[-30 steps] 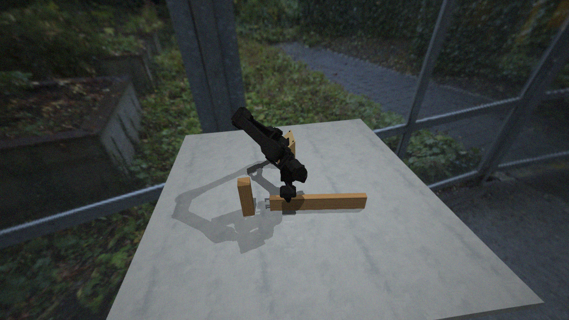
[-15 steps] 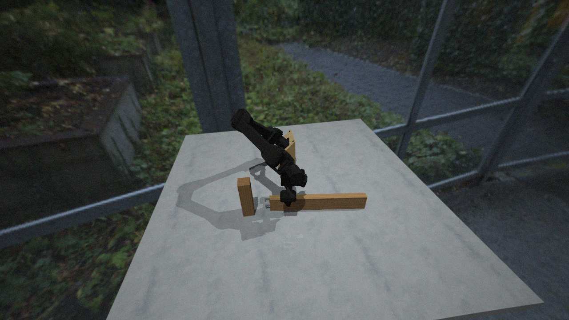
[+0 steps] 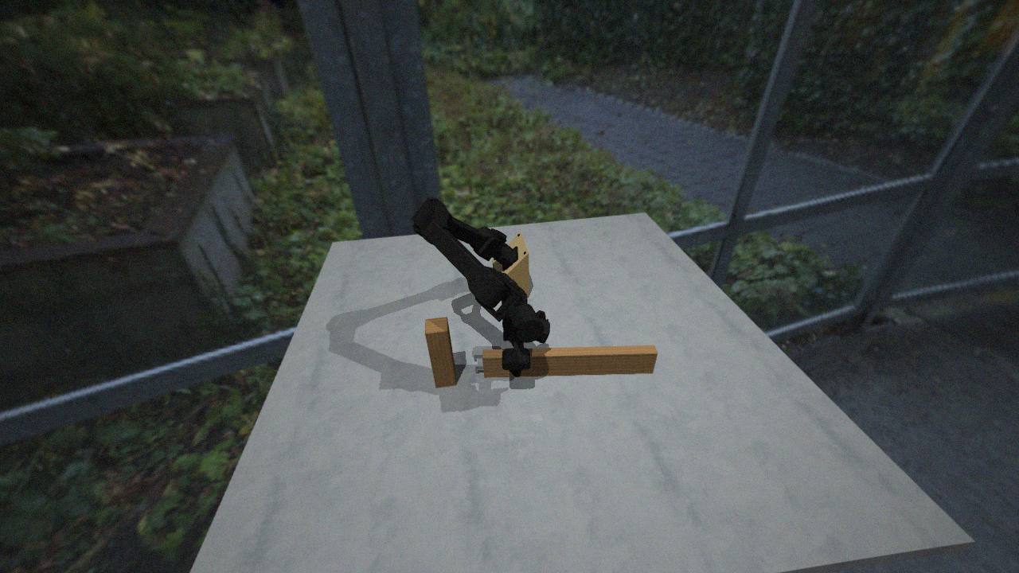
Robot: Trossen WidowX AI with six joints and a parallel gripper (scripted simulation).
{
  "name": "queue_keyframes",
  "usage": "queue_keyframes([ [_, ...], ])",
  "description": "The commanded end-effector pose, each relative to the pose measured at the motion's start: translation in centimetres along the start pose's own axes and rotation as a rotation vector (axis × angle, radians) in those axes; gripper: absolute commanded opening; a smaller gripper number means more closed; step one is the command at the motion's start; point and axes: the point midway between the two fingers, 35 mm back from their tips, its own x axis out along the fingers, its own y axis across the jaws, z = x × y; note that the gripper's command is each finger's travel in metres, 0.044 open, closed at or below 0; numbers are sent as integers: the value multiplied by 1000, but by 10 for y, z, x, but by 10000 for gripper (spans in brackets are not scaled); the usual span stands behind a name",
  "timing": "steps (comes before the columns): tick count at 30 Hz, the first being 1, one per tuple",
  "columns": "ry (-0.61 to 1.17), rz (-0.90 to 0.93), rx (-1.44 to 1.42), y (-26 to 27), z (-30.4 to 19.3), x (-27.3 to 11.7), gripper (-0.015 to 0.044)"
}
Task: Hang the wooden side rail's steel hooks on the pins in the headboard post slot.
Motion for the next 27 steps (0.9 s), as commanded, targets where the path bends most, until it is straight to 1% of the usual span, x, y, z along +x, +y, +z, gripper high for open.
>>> queue_keyframes([
  [1,8,5,-13,3,1,10,440],
  [12,9,5,-13,4,0,21,440],
  [25,9,5,-13,4,0,21,99],
  [27,9,5,-13,4,0,21,85],
])
